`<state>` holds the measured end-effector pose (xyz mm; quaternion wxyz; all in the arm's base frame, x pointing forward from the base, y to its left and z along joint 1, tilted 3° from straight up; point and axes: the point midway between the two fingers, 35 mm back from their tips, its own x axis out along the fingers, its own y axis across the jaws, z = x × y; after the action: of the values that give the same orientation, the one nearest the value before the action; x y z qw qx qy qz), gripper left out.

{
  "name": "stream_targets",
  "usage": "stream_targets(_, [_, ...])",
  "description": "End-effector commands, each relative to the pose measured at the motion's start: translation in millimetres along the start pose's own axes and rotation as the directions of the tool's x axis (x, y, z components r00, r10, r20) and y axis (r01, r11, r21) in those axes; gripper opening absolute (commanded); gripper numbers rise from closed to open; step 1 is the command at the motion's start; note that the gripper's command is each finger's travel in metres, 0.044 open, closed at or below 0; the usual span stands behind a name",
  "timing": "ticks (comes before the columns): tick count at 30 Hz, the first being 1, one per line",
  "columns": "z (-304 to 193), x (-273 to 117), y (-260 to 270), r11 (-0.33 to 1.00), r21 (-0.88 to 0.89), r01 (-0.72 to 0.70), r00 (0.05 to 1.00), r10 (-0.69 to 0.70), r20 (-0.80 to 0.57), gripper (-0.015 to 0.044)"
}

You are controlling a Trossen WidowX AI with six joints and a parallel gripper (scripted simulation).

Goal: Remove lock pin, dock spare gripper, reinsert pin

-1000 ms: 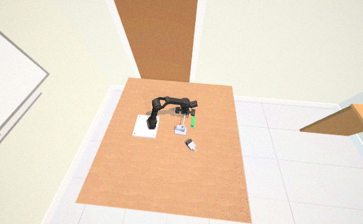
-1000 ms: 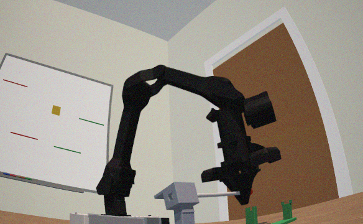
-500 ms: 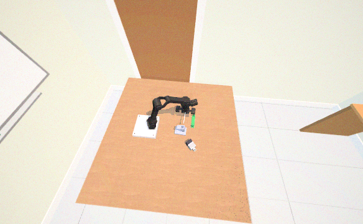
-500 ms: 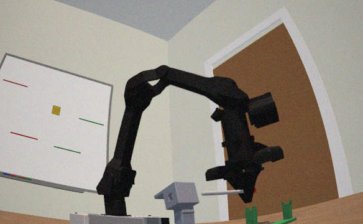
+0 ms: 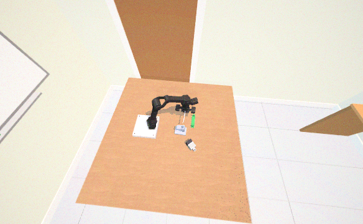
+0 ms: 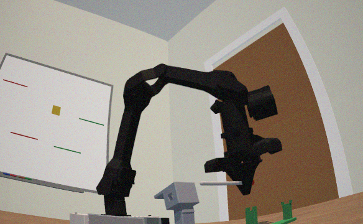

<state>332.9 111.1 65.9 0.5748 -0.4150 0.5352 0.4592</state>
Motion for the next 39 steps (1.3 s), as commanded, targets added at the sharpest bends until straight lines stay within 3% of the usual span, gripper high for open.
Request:
stream_targets(1, [1.2, -8.4, 0.0, 1.000, 0.000, 0.002, 1.000, -0.002, 0.001, 0.0000])
stream_targets(39, [42.7, -11.1, -72.1, 1.000, -0.007, 0.002, 1.000, -0.002, 0.001, 0.0000])
